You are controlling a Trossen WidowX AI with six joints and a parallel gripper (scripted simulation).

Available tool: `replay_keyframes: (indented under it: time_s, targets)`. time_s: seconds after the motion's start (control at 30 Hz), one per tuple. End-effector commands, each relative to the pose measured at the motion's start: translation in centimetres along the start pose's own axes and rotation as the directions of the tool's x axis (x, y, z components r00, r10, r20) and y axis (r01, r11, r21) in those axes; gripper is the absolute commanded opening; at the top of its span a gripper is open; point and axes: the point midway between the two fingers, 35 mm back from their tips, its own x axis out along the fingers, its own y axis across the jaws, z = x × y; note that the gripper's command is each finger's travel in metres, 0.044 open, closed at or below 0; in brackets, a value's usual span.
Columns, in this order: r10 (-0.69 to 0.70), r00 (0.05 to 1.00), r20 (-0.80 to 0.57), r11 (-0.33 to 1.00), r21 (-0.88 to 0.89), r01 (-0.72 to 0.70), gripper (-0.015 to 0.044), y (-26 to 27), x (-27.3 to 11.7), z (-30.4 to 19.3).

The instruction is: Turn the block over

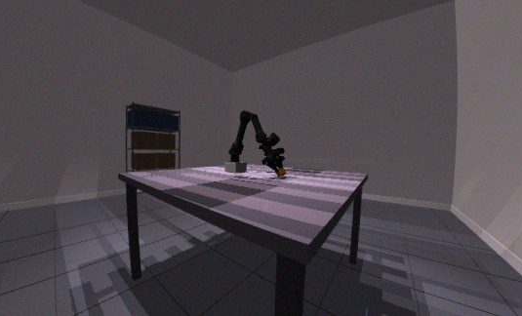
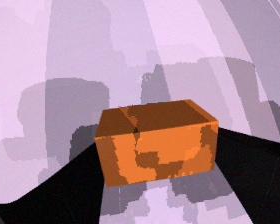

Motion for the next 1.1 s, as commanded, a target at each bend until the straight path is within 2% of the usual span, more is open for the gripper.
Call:
replay_keyframes:
  time_s: [0.0,0.5,1.07]
  targets:
    - [0.005,0.999,0.051,1.0,0.007,-0.005,0.0,0.0,1.2,-0.7]
    - [0.003,0.964,0.267,1.0,0.008,-0.005,0.0,0.0,2.7,-1.7]
    - [0.005,0.887,0.462,1.0,0.006,-0.009,0.0,0.2,1.4,-2.8]
